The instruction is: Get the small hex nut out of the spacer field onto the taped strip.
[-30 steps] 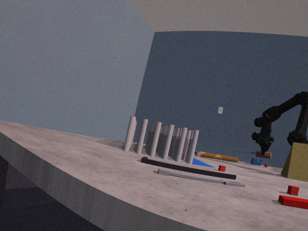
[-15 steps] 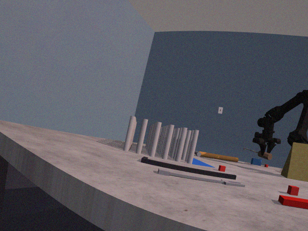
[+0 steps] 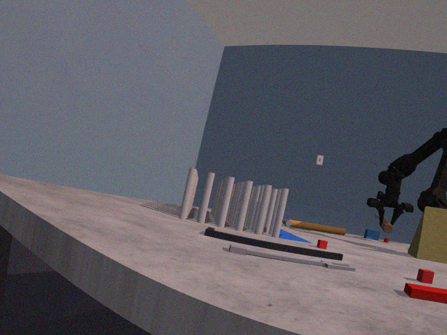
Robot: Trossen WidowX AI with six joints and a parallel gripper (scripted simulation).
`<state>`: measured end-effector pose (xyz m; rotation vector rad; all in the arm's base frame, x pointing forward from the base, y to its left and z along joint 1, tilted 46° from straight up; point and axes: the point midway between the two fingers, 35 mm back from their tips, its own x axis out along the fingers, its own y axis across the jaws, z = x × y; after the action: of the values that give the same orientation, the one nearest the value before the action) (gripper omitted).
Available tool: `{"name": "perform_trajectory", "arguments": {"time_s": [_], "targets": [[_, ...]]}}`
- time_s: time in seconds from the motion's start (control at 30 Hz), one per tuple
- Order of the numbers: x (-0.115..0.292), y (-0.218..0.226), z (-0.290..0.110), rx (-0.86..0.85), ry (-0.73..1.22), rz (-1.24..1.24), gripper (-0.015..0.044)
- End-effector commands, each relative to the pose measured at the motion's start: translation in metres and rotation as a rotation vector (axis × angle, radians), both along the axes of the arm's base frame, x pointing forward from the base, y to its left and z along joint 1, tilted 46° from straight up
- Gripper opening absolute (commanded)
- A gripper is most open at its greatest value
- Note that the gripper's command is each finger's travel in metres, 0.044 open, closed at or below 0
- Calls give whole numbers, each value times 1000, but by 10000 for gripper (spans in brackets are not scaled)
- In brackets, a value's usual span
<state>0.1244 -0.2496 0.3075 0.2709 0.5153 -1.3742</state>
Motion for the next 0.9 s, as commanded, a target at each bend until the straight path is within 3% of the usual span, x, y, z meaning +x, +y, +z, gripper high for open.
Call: {"name": "perform_trajectory", "arguments": {"time_s": [0.0,0.87], "targets": [[-2,1,2,-3,-127,-50,0],[-13,2,-2,52,-937,-380,0]]}}
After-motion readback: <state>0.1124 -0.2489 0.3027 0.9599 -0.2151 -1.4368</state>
